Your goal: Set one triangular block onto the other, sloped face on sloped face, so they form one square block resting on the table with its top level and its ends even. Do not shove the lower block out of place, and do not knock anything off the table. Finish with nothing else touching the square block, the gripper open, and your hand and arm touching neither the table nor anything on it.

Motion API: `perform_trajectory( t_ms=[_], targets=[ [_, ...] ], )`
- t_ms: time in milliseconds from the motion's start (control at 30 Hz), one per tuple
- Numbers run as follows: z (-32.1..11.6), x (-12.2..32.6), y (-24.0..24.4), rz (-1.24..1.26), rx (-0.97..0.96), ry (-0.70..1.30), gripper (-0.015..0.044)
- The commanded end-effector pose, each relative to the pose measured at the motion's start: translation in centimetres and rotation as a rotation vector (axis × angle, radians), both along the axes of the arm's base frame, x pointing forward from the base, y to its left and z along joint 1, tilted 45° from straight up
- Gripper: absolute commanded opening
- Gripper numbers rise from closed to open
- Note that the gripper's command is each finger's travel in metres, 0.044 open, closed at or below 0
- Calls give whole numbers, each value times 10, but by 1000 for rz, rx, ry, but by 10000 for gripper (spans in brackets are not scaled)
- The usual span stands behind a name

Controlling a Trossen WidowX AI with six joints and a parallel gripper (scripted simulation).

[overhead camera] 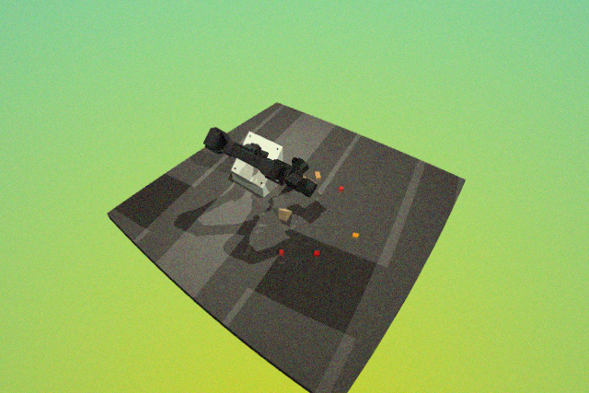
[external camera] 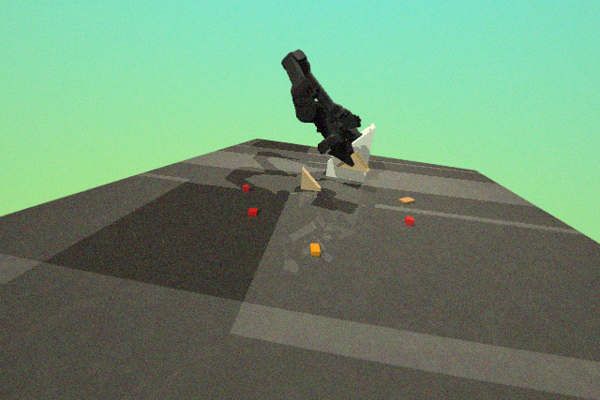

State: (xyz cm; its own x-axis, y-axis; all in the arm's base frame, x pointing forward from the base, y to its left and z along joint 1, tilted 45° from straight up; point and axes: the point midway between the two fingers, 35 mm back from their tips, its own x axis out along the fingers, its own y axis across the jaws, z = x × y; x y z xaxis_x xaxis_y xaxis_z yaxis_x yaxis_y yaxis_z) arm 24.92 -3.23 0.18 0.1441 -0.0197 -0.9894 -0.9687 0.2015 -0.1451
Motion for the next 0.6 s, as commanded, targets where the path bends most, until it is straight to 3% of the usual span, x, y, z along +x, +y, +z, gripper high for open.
perform_trajectory(
  t_ms=[0,567],
  targets=[
    [0,0,0,1,-3,3,0],
    [-15,-5,9,113,-372,242,0]
  ],
)
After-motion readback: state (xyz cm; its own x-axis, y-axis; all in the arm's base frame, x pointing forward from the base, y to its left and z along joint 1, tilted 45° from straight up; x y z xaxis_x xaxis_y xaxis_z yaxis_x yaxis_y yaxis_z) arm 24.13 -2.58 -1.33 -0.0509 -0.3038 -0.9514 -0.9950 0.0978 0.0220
